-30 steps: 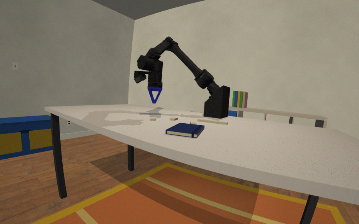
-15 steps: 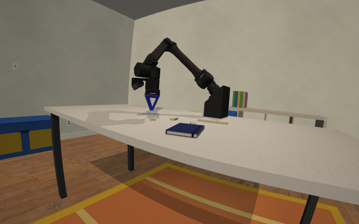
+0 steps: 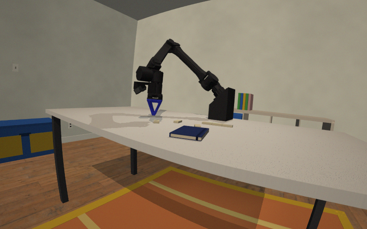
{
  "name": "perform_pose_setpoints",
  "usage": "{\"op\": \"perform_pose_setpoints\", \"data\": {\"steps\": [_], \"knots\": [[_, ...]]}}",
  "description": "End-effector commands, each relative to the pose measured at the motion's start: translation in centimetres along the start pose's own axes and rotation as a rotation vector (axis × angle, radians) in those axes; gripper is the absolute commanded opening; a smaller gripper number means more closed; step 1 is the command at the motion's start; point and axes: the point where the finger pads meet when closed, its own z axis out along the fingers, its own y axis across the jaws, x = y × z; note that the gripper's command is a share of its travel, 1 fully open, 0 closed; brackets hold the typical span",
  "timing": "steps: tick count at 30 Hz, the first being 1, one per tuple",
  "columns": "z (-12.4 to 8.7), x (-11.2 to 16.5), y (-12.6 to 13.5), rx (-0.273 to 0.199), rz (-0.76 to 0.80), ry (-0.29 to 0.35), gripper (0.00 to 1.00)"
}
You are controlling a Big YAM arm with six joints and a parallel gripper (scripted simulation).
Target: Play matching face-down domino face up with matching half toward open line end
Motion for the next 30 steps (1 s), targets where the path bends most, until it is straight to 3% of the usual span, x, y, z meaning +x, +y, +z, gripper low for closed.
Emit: {"op": "perform_pose_setpoints", "data": {"steps": [1, 6, 7, 16, 23, 24, 30], "knots": [[1.6, 0.1, -0.4, 0.008, -0.014, 0.007, 0.70], [1.6, 0.1, -0.4, 0.008, -0.014, 0.007, 0.70], [0.5, 0.0, -0.1, 0.002, -0.006, 0.001, 0.70], [2.1, 0.8, -0.8, 0.017, -0.023, 0.017, 0.70], [2.1, 0.8, -0.8, 0.017, -0.023, 0.017, 0.70], [1.0, 0.8, -0.4, 0.010, -0.024, 0.010, 0.70], [1.9, 1.0, -0.8, 0.018, -0.022, 0.018, 0.70]]}}
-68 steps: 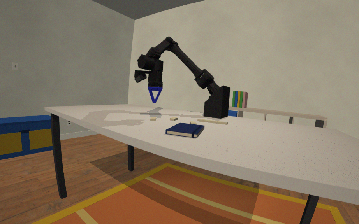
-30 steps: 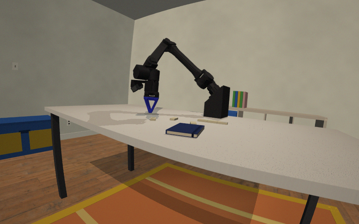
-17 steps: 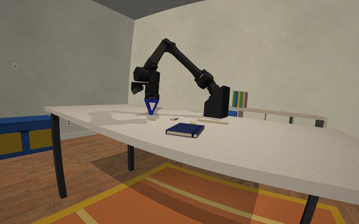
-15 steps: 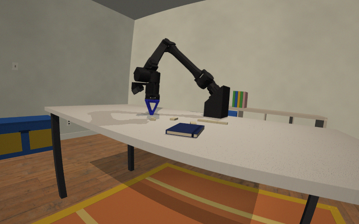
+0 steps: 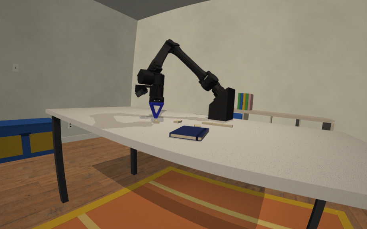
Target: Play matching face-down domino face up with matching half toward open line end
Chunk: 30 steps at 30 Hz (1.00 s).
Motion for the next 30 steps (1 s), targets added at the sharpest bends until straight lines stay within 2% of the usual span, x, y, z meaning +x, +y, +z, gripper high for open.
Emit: {"op": "perform_pose_setpoints", "data": {"steps": [1, 10, 11, 20, 27, 28, 30], "knots": [[0.8, 0.0, -0.4, 0.005, 0.005, 0.005, 0.70], [1.1, 0.1, -0.5, 0.008, 0.006, 0.007, 0.70], [-0.1, -0.1, -0.1, -0.002, 0.003, -0.003, 0.70], [1.2, 0.3, -0.6, 0.011, 0.008, 0.011, 0.70], [1.2, 0.3, -0.6, 0.011, 0.008, 0.011, 0.70], [0.0, 0.0, -0.1, -0.001, 0.003, -0.001, 0.70], [0.3, 0.1, -0.2, 0.002, 0.005, 0.002, 0.70]]}}
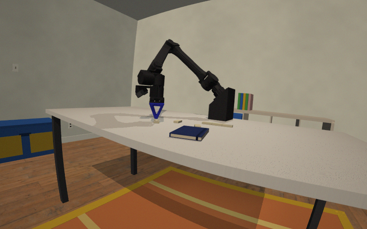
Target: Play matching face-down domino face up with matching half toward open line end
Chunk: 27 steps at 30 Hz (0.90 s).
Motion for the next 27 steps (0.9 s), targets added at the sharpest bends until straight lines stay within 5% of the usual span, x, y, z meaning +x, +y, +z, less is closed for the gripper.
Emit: {"op": "perform_pose_setpoints", "data": {"steps": [1, 15, 27], "knots": [[0.2, 0.0, -0.1, 0.000, 0.005, 0.000, 0.70], [0.1, 0.1, 0.0, -0.001, -0.001, -0.001, 0.70], [3.1, 0.2, -0.4, 0.009, 0.015, 0.009, 0.70]]}}
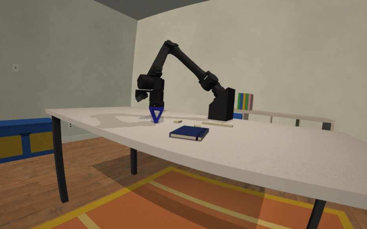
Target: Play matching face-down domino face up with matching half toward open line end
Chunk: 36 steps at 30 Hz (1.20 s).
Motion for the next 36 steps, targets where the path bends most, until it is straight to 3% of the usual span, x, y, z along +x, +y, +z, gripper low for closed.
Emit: {"op": "perform_pose_setpoints", "data": {"steps": [1, 4, 5, 14, 21, 22, 36], "knots": [[1.1, 0.1, -0.4, 0.006, -0.005, 0.006, 0.70], [1.1, 0.1, -0.4, 0.006, -0.005, 0.006, 0.70], [0.1, -0.1, 0.0, -0.001, 0.000, -0.002, 0.70], [1.1, 0.3, -0.4, 0.006, -0.015, 0.007, 0.70], [1.1, 0.3, -0.4, 0.006, -0.015, 0.007, 0.70], [0.1, -0.1, 0.1, -0.003, -0.007, -0.004, 0.70], [1.0, 0.4, -0.3, 0.005, -0.021, 0.007, 0.70]]}}
